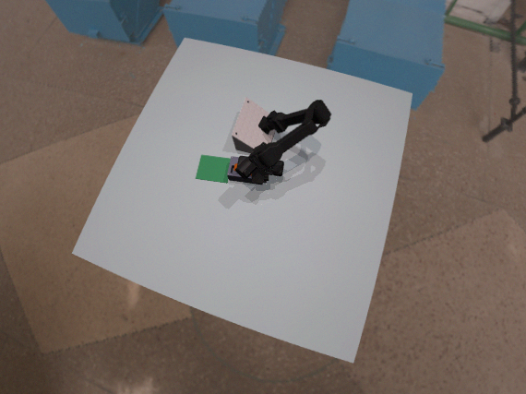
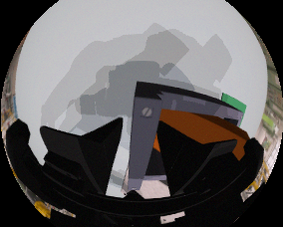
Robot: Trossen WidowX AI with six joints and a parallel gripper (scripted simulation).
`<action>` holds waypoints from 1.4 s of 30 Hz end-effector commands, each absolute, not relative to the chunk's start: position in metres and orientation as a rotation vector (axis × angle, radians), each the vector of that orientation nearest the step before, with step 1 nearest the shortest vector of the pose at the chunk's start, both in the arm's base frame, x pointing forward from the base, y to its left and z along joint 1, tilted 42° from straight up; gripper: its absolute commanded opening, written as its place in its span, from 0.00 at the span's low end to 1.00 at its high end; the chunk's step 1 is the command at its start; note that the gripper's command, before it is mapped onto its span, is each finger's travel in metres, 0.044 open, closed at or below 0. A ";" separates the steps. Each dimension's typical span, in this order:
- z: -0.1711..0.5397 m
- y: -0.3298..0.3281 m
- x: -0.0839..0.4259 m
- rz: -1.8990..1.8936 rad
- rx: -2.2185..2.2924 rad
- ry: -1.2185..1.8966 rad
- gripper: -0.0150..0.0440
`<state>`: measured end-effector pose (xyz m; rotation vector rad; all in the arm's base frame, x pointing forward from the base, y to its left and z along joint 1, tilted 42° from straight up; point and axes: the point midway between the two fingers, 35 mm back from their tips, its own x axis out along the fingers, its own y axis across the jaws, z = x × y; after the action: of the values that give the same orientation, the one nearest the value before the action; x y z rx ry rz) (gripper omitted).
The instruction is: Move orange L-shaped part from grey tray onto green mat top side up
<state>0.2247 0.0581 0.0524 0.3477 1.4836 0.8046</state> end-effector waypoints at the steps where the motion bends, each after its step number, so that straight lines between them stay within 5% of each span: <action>1: 0.050 0.058 0.224 0.799 0.346 1.488 0.56; 42: 0.129 -0.013 0.237 0.784 0.347 1.479 0.56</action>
<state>0.2371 -0.0124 0.1294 0.3452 1.4796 0.7874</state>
